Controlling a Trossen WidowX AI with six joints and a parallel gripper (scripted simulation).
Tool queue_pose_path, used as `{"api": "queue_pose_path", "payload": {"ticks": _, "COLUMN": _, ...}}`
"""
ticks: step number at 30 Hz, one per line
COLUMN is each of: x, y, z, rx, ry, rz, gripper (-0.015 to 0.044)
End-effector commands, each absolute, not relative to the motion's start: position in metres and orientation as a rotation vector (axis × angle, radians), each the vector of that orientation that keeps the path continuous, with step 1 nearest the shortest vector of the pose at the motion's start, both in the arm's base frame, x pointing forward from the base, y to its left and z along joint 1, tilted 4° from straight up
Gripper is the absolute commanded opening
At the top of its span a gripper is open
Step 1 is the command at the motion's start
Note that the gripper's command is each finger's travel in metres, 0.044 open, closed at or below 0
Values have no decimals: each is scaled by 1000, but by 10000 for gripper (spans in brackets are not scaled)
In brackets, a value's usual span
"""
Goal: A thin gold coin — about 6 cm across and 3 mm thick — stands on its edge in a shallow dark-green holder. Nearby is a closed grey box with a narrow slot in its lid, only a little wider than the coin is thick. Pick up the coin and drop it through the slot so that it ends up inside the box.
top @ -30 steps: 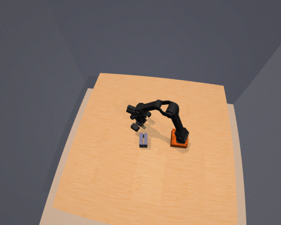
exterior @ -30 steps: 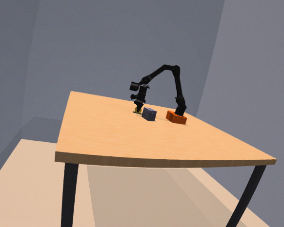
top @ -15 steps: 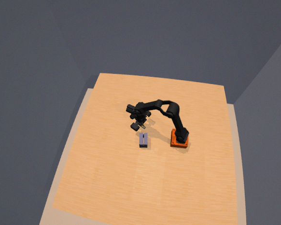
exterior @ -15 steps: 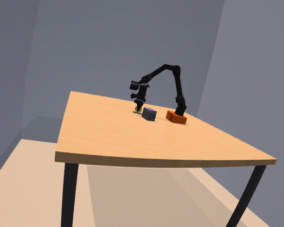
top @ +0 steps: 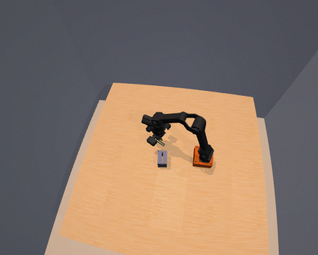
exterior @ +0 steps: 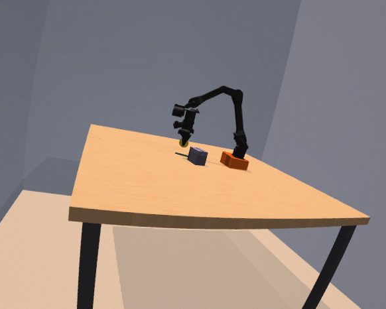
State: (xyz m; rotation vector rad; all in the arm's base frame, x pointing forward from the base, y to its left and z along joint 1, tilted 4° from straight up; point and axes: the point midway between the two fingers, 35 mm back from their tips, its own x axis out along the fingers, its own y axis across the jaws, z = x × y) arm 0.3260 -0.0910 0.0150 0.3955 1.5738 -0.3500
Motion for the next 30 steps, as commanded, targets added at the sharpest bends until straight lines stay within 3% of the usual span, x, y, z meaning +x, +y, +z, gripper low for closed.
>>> {"api": "queue_pose_path", "payload": {"ticks": 1, "x": 327, "y": -91, "z": 27, "rx": 396, "ry": 1571, "rz": -348, "gripper": 0}}
{"api": "queue_pose_path", "payload": {"ticks": 18, "x": 324, "y": -92, "z": 65, "rx": 400, "ry": 1570, "rz": -353, "gripper": 0}}
{"api": "queue_pose_path", "payload": {"ticks": 30, "x": 321, "y": -95, "z": 65, "rx": 699, "ry": 1501, "rz": -662, "gripper": 0}}
